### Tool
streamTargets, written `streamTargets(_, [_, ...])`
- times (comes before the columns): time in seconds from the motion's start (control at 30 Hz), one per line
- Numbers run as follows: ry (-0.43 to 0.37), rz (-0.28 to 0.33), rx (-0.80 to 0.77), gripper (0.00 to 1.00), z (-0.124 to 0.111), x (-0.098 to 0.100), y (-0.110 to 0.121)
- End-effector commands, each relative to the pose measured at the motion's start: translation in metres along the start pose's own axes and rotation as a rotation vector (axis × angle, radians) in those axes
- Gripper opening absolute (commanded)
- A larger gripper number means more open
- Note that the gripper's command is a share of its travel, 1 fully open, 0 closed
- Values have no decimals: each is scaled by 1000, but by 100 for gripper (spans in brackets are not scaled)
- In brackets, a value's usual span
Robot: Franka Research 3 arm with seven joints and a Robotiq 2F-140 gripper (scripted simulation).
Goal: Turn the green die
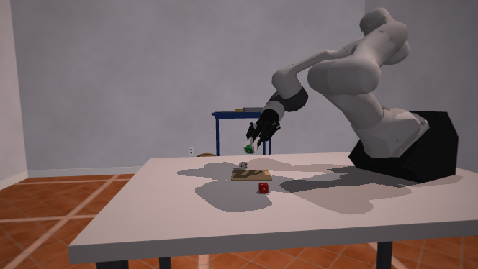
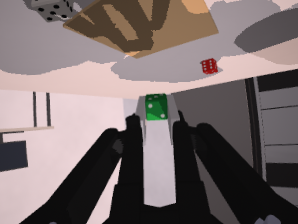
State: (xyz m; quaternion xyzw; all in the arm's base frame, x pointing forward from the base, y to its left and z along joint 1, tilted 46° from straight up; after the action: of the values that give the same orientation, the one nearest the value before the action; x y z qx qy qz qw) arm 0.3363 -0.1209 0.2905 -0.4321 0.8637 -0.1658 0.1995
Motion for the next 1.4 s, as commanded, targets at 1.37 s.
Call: streamTargets(1.37, [-1, 2, 39, 13, 59, -31, 4])
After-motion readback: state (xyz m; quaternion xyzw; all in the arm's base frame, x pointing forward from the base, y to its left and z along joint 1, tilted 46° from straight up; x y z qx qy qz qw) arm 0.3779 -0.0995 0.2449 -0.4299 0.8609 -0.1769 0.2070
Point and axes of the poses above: the point where the finger pads meet when closed, its own x axis back along the fingers, its own y axis across the jaws, z = x × y, the point moved 6 cm from there along x, back along the fingers, and after that the axes turned 7 degrees about x, right-handed, at the moved point
